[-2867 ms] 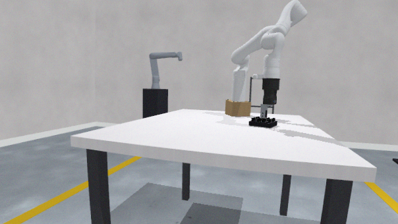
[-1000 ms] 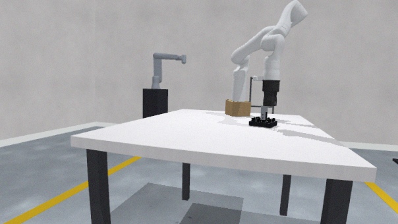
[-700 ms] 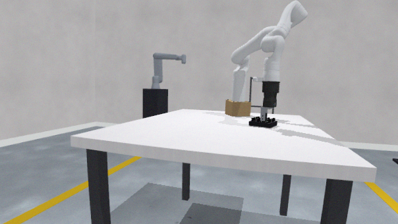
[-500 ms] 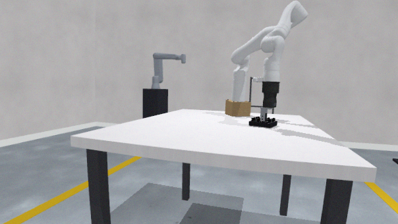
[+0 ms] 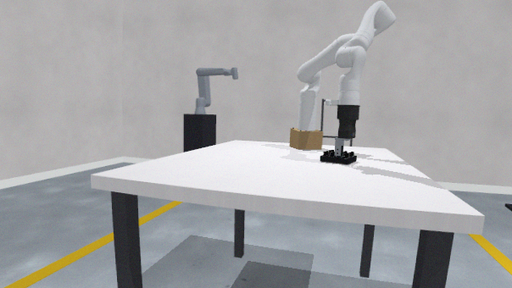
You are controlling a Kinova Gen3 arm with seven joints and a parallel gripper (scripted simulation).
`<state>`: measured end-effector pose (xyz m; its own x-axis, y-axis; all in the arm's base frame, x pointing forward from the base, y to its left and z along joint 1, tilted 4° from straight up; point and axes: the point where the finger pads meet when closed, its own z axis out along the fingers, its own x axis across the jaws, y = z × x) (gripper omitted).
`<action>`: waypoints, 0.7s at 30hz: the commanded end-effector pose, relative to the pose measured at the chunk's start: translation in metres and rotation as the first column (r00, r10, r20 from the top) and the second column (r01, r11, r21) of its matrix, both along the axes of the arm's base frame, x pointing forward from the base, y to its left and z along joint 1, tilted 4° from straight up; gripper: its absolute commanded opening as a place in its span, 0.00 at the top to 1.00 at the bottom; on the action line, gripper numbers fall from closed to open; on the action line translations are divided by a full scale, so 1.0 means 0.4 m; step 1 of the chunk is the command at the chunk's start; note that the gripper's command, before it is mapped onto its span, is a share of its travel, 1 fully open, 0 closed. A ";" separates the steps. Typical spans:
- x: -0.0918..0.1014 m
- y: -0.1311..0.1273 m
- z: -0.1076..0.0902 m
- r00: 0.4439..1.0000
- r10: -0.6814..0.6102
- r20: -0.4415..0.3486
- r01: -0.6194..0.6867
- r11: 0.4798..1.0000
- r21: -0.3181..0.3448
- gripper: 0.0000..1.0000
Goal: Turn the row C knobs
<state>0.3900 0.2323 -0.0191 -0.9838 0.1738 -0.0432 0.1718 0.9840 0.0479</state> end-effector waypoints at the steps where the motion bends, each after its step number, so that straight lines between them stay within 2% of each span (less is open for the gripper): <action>1: 0.001 0.001 0.002 1.000 0.000 0.001 0.000 1.000 0.001 0.54; 18: 0.001 0.001 0.002 1.000 0.000 0.001 0.000 1.000 0.001 0.54; 19: 0.001 0.001 0.002 1.000 0.000 0.001 0.000 1.000 0.001 0.70; 21: 0.001 0.001 0.002 1.000 0.000 0.001 0.000 1.000 0.001 0.70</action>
